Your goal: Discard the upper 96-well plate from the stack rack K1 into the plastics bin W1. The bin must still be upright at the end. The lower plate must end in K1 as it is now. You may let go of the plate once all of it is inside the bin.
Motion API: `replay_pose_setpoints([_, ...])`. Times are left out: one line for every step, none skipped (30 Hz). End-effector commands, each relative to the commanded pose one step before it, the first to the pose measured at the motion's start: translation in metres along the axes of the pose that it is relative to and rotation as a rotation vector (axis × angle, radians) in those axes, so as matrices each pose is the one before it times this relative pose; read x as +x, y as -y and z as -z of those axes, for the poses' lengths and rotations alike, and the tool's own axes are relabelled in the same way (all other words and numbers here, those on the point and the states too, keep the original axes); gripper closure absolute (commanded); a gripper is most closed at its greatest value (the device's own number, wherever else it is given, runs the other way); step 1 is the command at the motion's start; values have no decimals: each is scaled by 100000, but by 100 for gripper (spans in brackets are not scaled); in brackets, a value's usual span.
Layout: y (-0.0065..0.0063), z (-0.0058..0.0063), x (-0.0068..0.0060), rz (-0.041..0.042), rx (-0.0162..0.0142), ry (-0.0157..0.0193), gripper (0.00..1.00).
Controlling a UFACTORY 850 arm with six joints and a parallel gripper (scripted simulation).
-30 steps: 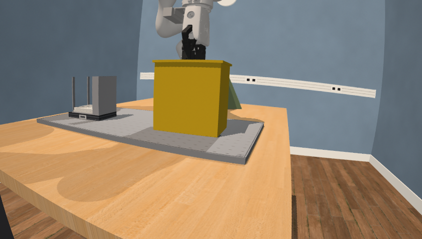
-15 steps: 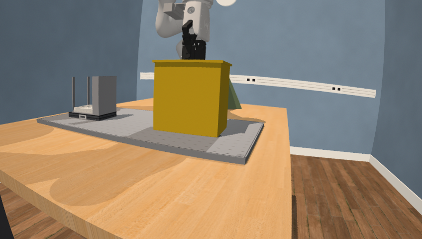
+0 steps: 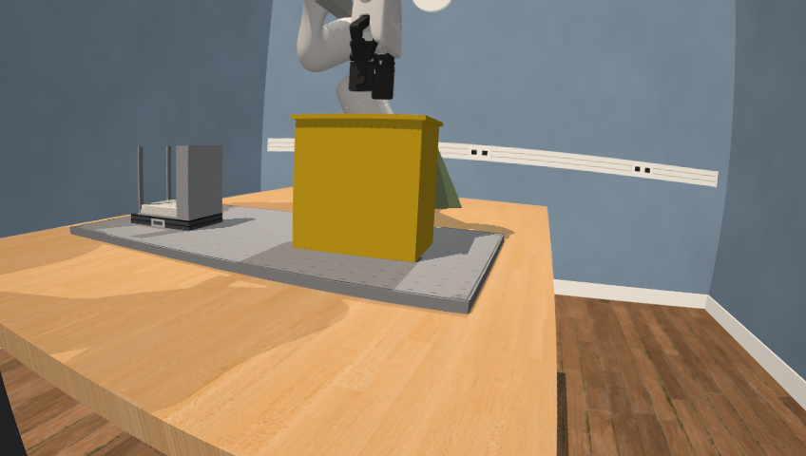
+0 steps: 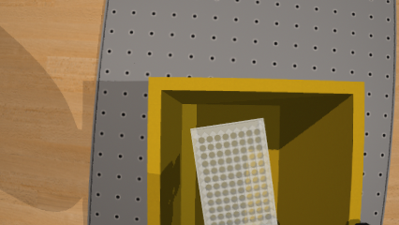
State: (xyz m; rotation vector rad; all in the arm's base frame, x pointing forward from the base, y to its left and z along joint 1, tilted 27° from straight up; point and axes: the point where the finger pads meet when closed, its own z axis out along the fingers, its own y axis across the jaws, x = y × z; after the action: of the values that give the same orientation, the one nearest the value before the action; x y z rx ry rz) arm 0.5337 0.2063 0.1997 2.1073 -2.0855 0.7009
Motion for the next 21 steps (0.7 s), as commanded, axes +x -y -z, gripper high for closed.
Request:
replay_pose_setpoints([67,1238,-17,-45,129,80,0])
replay_pose_setpoints([0,267,0,0,0,0,0])
replay_pose_setpoints([0,0,0,0,0,0,0])
replay_pose_setpoints([0,0,0,0,0,0,0])
replay_pose_setpoints([1,267,0,0,0,0,0])
replay_pose_setpoints([0,267,0,0,0,0,0])
replay_pose_setpoints([0,267,0,0,0,0,0])
replay_pose_setpoints([0,267,0,0,0,0,0])
replay_pose_setpoints([0,267,0,0,0,0,0])
replay_pose_setpoints([0,85,0,0,0,0,0])
replay_pose_setpoints([0,0,0,0,0,0,0])
replay_pose_setpoints([0,0,0,0,0,0,0])
replay_pose_setpoints([-3,-6,0,0,2,2,0])
replay_pose_setpoints([1,2,0,0,0,-1,0])
replay_pose_setpoints([1,1,0,0,0,0,0])
replay_pose_setpoints([0,1,0,0,0,0,0])
replay_pose_setpoints([0,1,0,0,0,0,0])
replay_pose_setpoints([0,0,0,0,0,0,0])
replay_pose_setpoints([0,0,0,0,0,0,0])
replay_pose_setpoints([0,0,0,0,0,0,0])
replay_pose_setpoints([0,0,0,0,0,0,0])
